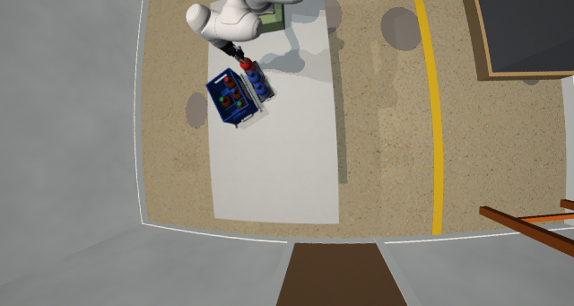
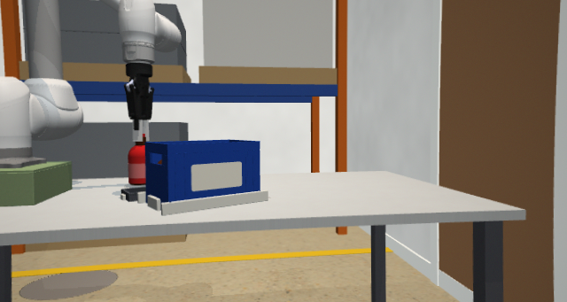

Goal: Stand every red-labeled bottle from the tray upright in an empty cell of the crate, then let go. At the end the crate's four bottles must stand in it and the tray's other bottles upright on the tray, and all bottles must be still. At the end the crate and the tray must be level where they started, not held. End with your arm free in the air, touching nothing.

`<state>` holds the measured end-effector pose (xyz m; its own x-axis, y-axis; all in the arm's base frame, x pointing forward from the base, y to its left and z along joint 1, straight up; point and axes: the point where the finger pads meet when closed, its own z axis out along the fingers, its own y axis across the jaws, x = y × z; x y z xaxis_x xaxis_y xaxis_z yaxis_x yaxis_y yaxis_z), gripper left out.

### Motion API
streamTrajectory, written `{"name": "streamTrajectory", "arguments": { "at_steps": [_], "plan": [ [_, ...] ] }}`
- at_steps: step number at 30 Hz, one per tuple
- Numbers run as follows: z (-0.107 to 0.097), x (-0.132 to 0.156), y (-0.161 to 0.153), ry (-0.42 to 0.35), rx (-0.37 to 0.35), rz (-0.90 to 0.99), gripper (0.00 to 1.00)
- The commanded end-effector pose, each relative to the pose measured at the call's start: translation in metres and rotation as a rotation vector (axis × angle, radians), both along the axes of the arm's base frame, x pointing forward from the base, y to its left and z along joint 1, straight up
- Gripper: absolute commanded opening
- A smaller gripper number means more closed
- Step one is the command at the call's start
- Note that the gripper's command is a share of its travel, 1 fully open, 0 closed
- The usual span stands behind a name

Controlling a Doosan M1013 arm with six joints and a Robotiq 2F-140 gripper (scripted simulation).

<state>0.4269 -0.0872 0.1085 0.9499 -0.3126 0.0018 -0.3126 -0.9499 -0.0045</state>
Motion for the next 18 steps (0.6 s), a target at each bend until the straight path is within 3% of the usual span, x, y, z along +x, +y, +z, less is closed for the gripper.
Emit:
{"name": "streamTrajectory", "arguments": {
  "at_steps": [1, 18],
  "plan": [
    [0.0009, 0.0, 0.0, 0.0, 0.0, 0.0, 0.0],
    [0.0024, 0.0001, 0.0, 0.0, 0.0, 0.0, 0.0]
  ]
}}
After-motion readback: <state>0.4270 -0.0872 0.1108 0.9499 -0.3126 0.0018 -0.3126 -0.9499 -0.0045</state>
